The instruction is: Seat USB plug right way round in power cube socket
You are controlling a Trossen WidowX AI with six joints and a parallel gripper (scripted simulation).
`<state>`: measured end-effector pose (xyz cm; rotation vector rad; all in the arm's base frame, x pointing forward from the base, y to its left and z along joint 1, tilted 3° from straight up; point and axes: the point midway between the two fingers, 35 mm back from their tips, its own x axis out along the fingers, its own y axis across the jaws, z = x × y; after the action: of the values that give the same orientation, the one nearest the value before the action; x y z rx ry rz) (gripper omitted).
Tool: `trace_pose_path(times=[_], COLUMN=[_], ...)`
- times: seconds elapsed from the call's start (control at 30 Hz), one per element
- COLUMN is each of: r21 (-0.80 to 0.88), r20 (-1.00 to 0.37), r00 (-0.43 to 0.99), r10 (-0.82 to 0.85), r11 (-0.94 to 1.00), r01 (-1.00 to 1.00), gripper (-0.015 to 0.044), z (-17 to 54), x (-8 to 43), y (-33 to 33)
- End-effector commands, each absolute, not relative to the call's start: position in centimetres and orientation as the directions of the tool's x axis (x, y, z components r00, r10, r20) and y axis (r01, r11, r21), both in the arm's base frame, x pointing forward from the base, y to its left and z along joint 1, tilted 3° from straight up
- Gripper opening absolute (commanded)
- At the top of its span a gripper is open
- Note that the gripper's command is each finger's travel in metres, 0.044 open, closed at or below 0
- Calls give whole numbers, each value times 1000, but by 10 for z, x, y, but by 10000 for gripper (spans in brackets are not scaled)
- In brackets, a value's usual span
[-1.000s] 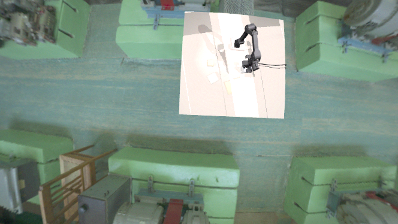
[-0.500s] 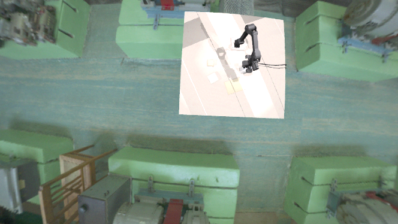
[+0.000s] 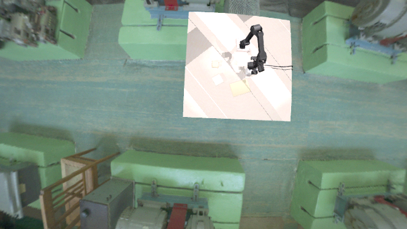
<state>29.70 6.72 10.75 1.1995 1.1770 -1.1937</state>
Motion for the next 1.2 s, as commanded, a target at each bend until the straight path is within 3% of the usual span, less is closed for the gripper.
trace_pose_path(times=[0.0,1.17], r21=[27,27], r20=[-999,-999], r00=[27,27], r10=[-18,-18], r11=[5,5], r01=[1000,1000], gripper=[0,0], z=[106,103], x=[297,297], y=[68,68])
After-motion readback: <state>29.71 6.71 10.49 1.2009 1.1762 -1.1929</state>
